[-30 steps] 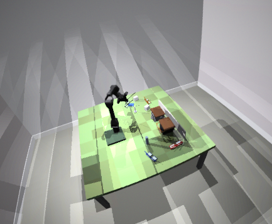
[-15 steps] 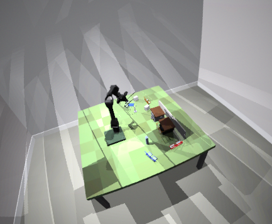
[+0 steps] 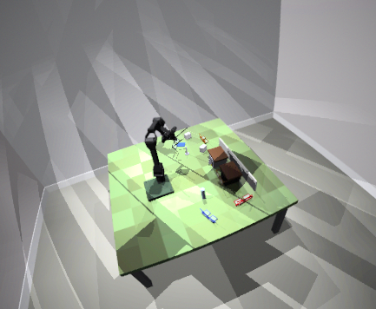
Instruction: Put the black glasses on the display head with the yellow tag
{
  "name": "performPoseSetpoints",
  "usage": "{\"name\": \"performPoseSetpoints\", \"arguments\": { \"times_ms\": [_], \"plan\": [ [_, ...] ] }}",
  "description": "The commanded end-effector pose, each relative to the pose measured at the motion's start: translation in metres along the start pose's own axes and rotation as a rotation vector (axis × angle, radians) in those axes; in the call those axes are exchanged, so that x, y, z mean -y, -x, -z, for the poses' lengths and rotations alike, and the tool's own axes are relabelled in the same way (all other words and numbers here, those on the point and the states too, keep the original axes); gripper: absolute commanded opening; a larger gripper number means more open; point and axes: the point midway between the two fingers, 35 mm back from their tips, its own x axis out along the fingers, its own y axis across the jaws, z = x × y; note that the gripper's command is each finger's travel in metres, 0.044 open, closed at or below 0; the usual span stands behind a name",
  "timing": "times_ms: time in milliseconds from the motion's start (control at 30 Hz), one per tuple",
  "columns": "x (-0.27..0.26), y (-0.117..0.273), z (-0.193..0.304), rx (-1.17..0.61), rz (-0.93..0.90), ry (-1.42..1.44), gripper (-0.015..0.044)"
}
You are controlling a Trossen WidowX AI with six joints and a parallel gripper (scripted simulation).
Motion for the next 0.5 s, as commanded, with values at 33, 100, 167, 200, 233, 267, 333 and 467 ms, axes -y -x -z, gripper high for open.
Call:
{"name": "performPoseSetpoints", "arguments": {
  "times_ms": [33,100,167,200,233,267,333,467],
  "plan": [
    [-0.002,-0.007,-0.003,0.025,0.02,-0.156,0.0],
    [-0.003,-0.01,-0.005,0.037,0.028,-0.237,0.0],
    [-0.004,-0.013,-0.007,0.051,0.035,-0.319,0.0],
    [-0.005,-0.014,-0.007,0.057,0.038,-0.36,0.0],
    [-0.005,-0.016,-0.008,0.064,0.041,-0.4,0.0],
    [-0.006,-0.017,-0.009,0.071,0.044,-0.441,0.0],
    [-0.007,-0.02,-0.011,0.086,0.049,-0.523,0.0],
    [-0.009,-0.026,-0.014,0.116,0.057,-0.686,0.0]
  ]
}}
